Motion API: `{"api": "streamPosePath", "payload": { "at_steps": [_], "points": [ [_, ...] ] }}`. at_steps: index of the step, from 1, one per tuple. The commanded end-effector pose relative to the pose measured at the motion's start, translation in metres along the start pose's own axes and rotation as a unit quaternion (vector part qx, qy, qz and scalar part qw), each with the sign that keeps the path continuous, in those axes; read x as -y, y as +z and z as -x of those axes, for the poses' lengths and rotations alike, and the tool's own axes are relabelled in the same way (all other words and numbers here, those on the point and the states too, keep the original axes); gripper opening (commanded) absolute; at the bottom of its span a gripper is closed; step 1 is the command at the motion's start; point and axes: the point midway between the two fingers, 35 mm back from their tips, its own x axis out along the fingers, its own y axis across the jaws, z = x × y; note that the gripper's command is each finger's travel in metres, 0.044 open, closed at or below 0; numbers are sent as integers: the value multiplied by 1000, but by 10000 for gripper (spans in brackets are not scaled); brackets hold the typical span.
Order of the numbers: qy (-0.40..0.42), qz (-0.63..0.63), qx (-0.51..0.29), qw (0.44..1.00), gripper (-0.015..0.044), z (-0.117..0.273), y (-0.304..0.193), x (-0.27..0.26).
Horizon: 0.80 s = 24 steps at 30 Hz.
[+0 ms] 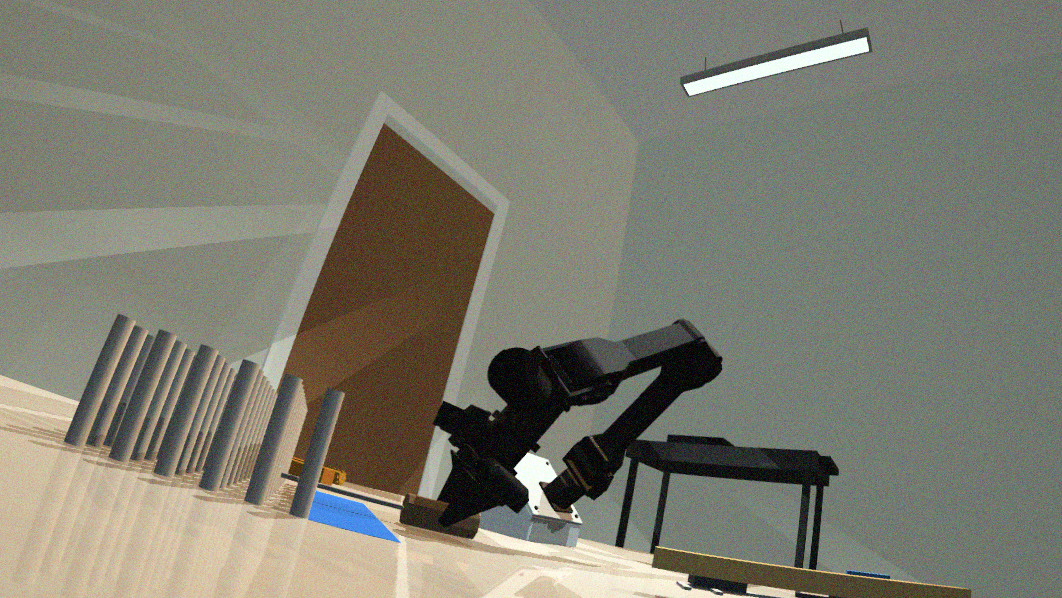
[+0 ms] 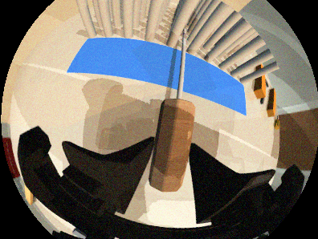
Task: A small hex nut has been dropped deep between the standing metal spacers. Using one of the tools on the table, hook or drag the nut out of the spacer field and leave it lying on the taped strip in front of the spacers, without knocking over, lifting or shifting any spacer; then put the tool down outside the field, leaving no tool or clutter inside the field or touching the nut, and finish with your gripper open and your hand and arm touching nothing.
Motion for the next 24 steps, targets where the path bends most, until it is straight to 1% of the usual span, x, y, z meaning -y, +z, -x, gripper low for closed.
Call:
{"api": "streamPosePath", "payload": {
  "at_steps": [1,24],
  "points": [
    [-2,-3,0,1000,0,2,-4,1],
    [-2,-3,0,1000,0,8,-18,1]
  ]
}}
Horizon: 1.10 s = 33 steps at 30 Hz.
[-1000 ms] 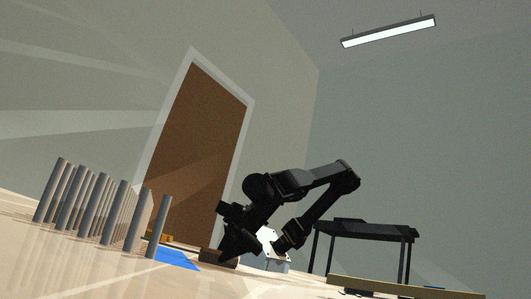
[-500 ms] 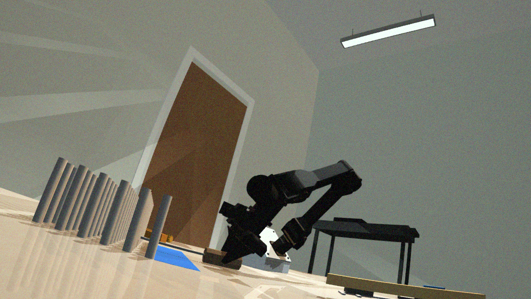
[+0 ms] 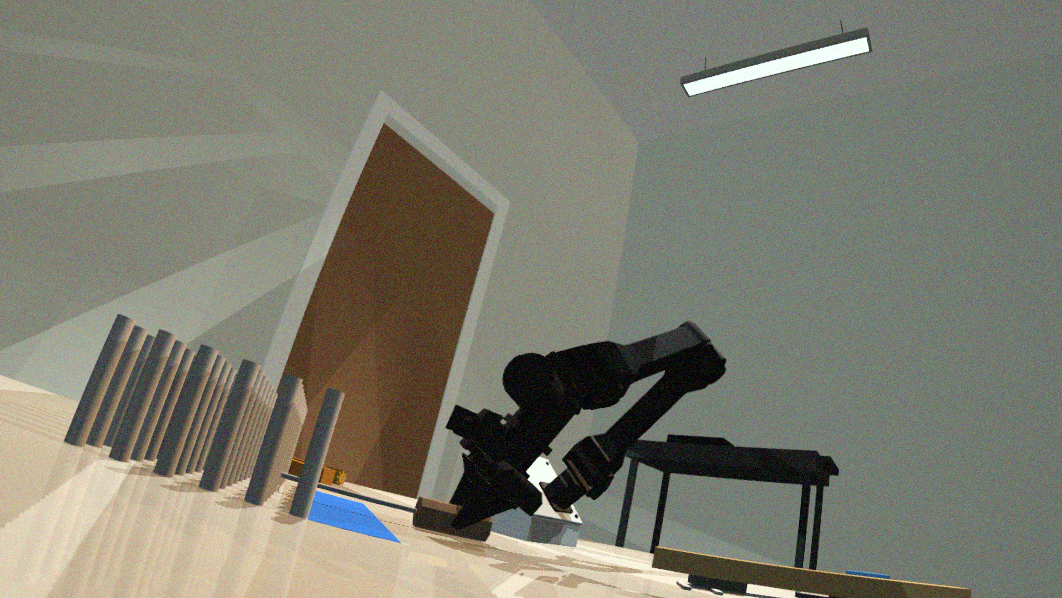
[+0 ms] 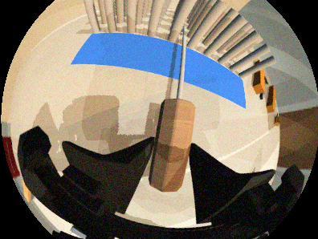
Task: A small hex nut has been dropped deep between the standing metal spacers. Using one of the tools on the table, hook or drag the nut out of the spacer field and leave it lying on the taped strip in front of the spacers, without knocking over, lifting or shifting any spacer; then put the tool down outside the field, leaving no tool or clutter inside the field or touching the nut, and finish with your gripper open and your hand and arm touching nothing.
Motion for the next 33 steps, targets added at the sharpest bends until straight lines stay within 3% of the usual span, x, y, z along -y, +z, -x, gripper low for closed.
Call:
{"api": "streamPosePath", "payload": {
  "at_steps": [1,33],
  "points": [
    [-2,-2,0,1000,0,2,-4,1],
    [-1,-3,0,1000,0,11,-24,1]
  ]
}}
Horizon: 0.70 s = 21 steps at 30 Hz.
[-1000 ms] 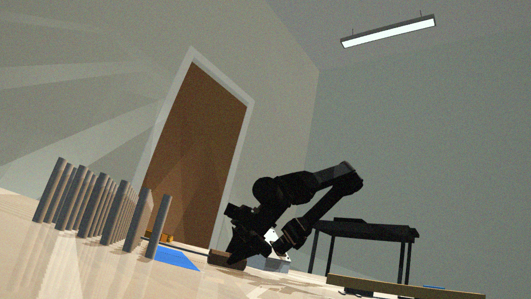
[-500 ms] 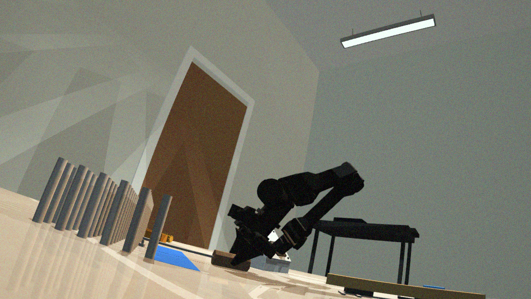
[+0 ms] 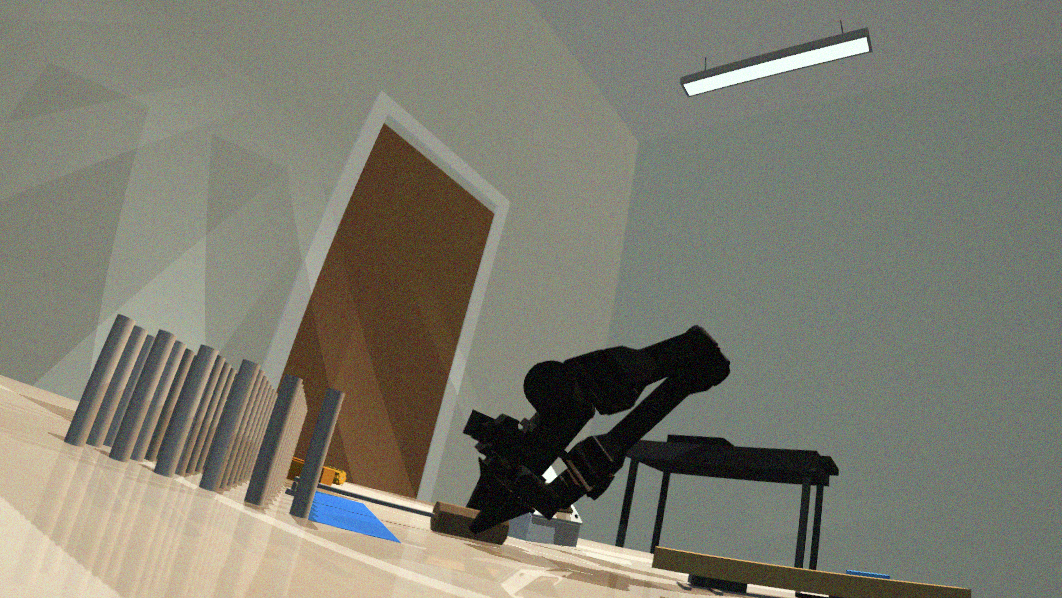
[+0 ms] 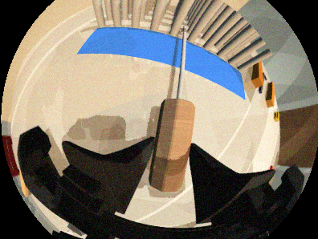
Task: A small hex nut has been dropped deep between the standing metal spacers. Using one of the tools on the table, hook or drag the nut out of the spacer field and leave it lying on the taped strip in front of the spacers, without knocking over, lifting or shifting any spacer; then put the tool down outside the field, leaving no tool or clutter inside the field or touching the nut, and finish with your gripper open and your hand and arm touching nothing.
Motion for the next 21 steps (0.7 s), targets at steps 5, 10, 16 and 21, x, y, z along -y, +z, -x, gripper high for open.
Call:
{"api": "streamPosePath", "payload": {
  "at_steps": [5,10,16,21],
  "points": [
    [-2,-2,0,1000,0,3,-6,2],
    [-2,-2,0,1000,0,4,-9,1],
    [-1,-3,0,1000,0,6,-13,1],
    [-1,-3,0,1000,0,7,-16,1]
  ]
}}
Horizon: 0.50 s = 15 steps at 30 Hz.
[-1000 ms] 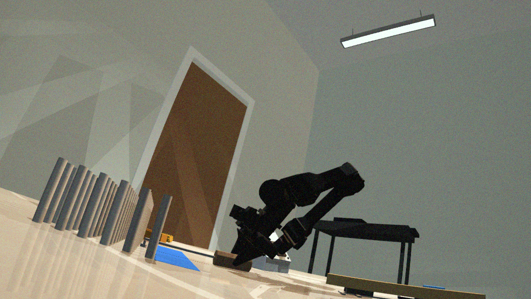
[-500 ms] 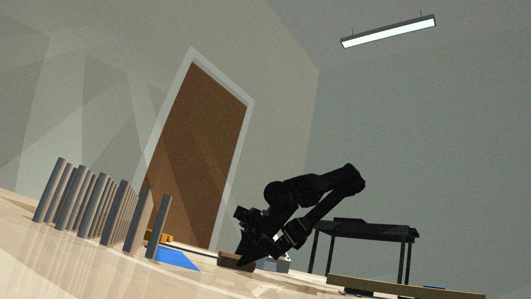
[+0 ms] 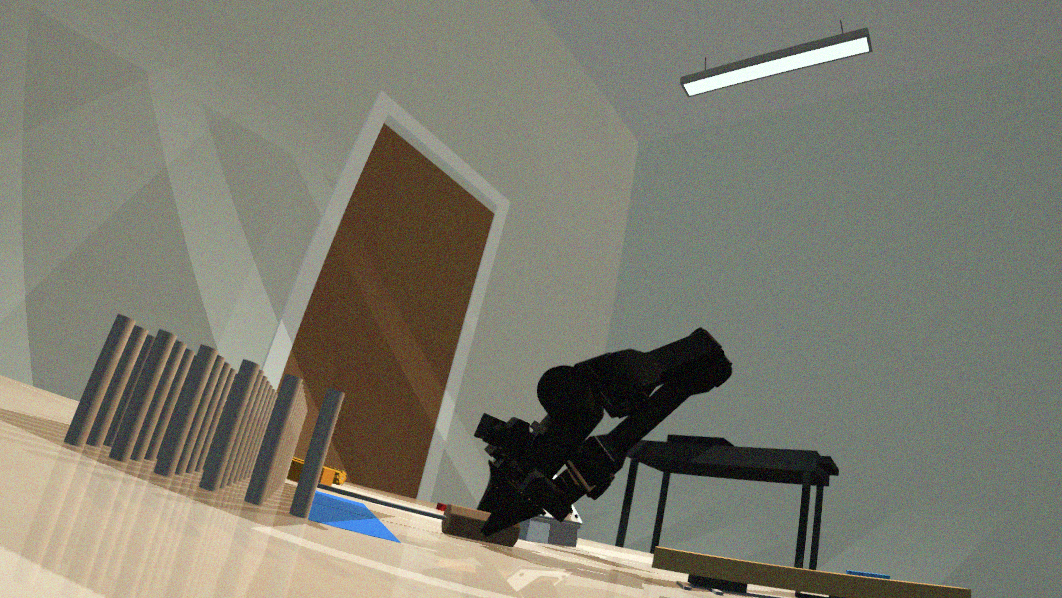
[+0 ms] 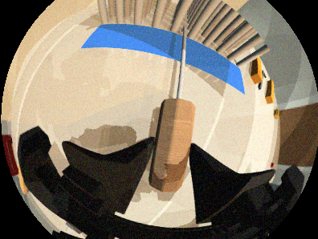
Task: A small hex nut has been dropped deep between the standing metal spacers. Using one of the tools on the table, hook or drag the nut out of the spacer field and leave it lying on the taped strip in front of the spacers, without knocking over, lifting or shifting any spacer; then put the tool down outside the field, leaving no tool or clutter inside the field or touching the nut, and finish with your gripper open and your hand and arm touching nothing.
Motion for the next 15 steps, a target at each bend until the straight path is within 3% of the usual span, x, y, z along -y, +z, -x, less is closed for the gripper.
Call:
{"api": "streamPosePath", "payload": {
  "at_steps": [1,15],
  "points": [
    [-1,-3,0,1000,0,2,-4,1],
    [0,-3,0,1000,0,6,-13,1]
  ]
}}
